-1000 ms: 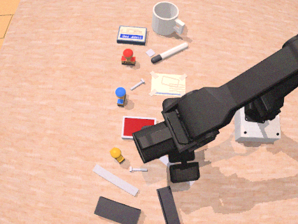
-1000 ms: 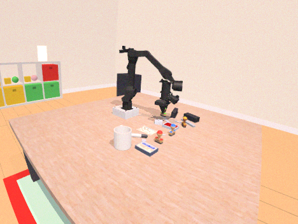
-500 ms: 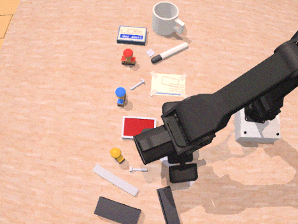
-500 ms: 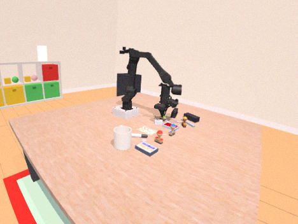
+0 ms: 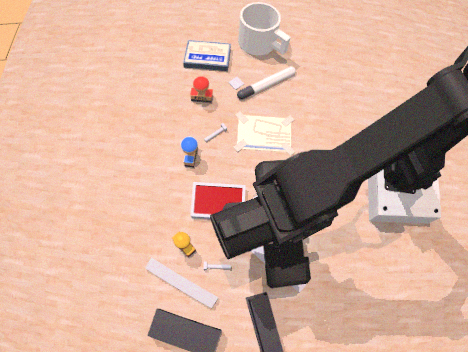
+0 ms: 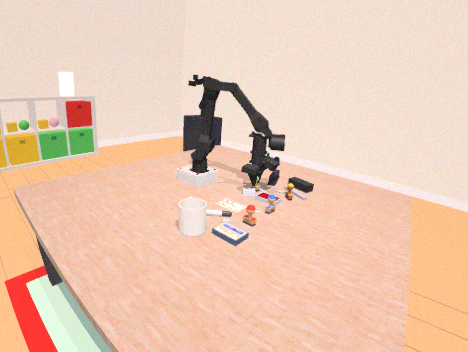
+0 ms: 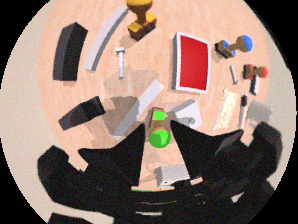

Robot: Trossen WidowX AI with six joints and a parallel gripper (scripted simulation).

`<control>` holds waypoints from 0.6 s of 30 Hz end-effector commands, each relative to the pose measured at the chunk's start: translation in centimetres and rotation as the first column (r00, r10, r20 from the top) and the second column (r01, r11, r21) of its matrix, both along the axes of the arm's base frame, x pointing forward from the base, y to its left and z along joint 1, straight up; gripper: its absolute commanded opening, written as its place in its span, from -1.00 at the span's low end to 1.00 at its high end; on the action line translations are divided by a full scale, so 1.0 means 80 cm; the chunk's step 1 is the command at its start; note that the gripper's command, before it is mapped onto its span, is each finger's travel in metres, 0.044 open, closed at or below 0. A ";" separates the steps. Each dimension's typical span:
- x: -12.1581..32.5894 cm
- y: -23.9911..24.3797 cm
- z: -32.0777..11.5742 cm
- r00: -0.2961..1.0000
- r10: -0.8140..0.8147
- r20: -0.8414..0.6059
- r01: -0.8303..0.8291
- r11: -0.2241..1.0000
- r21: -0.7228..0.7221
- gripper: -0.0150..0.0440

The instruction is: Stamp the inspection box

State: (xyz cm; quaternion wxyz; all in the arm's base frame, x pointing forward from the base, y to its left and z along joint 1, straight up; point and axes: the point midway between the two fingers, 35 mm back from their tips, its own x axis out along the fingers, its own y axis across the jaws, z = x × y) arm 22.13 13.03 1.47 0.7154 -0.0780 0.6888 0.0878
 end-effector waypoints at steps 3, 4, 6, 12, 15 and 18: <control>0.001 0.000 0.004 1.000 0.000 0.000 0.000 1.000 0.000 0.36; 0.002 0.001 0.013 1.000 0.000 0.000 0.000 1.000 -0.001 0.36; 0.006 0.003 0.051 1.000 -0.002 0.001 0.002 1.000 -0.002 0.36; -0.004 -0.004 0.147 1.000 -0.005 0.000 0.005 1.000 -0.006 0.36; -0.004 -0.004 0.147 1.000 -0.005 0.000 0.005 1.000 -0.006 0.36; -0.004 -0.004 0.147 1.000 -0.005 0.000 0.005 1.000 -0.006 0.36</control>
